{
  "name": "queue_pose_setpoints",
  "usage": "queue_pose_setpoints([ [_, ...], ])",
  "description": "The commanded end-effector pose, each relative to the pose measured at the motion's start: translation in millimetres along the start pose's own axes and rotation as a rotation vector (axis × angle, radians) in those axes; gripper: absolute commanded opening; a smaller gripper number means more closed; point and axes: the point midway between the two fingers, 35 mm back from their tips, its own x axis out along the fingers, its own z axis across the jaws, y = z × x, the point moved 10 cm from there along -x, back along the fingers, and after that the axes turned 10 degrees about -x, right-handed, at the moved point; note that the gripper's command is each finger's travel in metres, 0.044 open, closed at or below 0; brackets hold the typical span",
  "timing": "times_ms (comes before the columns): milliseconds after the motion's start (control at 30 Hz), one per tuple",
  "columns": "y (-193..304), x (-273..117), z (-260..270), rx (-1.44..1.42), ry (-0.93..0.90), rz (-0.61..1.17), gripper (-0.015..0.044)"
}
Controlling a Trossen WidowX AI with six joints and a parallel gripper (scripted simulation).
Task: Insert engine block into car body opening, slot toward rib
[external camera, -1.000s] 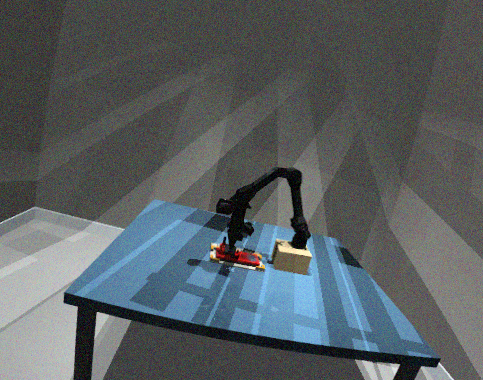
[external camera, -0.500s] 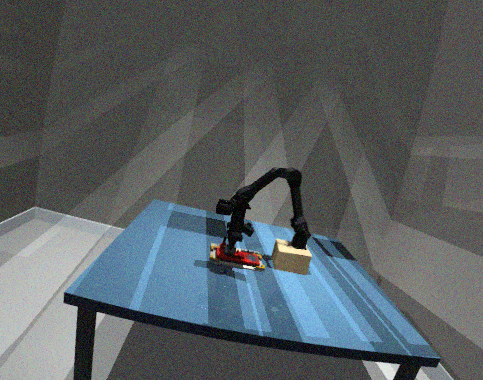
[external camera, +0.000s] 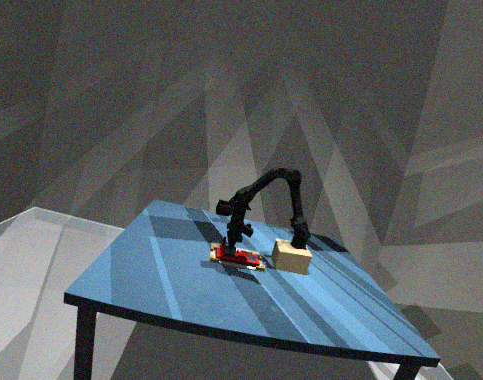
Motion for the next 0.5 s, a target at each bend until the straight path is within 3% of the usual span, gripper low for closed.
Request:
queue_pose_setpoints([
  [0, 0.2, 1.5, 0.1, 0.003, -0.004, 0.0, 0.0158],
  [467, 0.1, 4.9, 0.1, 0.002, -0.004, 0.0, 0.0158],
])
